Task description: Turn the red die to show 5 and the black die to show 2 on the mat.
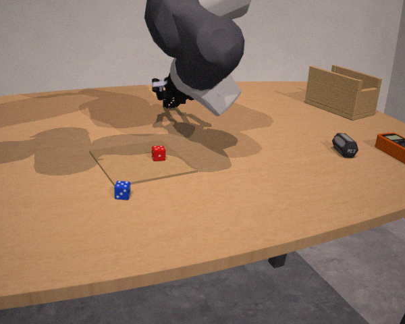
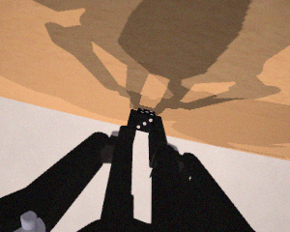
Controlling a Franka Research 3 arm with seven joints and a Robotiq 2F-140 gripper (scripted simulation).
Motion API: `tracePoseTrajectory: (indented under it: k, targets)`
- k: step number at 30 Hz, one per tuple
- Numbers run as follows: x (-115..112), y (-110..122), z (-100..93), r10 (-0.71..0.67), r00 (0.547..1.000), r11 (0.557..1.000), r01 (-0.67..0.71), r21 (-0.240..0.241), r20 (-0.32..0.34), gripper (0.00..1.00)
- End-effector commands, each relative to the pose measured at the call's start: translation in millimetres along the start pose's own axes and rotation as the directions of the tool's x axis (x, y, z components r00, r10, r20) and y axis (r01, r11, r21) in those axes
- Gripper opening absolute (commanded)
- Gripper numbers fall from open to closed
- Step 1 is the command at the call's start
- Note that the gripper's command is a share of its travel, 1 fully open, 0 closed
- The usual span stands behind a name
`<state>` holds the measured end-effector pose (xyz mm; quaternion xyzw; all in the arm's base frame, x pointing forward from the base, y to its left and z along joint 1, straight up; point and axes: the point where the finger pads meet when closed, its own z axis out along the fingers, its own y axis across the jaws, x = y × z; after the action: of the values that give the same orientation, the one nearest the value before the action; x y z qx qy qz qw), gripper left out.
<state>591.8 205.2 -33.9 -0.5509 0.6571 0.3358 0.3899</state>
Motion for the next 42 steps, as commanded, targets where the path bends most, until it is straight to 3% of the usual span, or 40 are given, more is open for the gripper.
tracePoseTrajectory:
  k: [1,14,29,42]
  targets:
    - [0.3,-1.9,-0.2,-0.004,1.000,1.000,0.004,0.005,0.000,0.18]
    - [0.3,-1.9,-0.2,-0.004,1.000,1.000,0.004,0.005,0.000,0.18]
    - [0.3,-1.9,-0.2,-0.004,1.000,1.000,0.004,0.005,0.000,0.29]
    - [0.3,-1.9,-0.2,-0.004,1.000,1.000,0.004,0.005,0.000,0.29]
